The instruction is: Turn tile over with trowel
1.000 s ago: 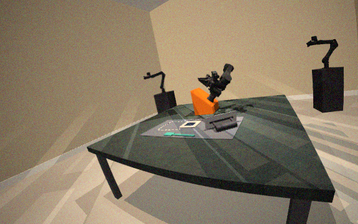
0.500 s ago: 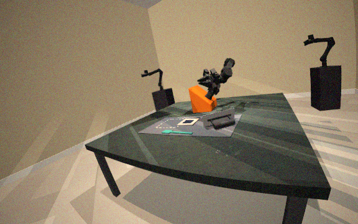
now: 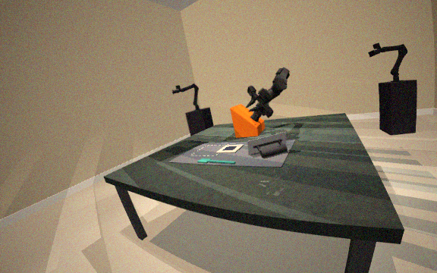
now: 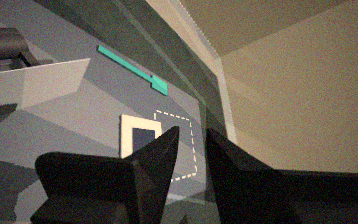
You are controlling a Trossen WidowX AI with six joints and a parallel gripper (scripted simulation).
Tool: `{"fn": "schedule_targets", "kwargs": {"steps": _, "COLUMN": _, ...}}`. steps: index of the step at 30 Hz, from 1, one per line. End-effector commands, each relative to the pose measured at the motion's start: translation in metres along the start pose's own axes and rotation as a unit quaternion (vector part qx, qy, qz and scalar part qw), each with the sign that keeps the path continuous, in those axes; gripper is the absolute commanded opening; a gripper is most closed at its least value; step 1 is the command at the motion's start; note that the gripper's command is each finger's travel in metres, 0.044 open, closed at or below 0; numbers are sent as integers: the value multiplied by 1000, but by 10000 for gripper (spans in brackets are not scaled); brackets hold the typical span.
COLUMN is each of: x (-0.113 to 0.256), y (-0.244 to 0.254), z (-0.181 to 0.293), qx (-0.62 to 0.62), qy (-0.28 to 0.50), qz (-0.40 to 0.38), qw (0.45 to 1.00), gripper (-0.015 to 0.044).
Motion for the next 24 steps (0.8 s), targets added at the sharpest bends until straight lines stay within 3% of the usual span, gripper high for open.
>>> {"fn": "schedule_targets", "kwargs": {"steps": 1, "x": -3, "y": 15, "z": -8, "qx": 38, "qy": 37, "qz": -50, "qw": 997, "gripper": 100}}
{"fn": "schedule_targets", "kwargs": {"steps": 12, "x": 0, "y": 52, "z": -26, "qx": 115, "qy": 117, "qz": -193, "qw": 967, "gripper": 100}}
{"fn": "schedule_targets", "kwargs": {"steps": 24, "x": 11, "y": 90, "z": -46, "qx": 166, "qy": 179, "qz": -363, "qw": 899, "gripper": 100}}
Point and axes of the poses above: the point midway between the two fingers, 35 mm back from their tips, its own x axis back along the fingers, its own y axis across the jaws, z = x × y, the point moved 3 cm from there along x, back along the fingers, and after that the axes turned 4 degrees about -x, right-handed, at the moved point
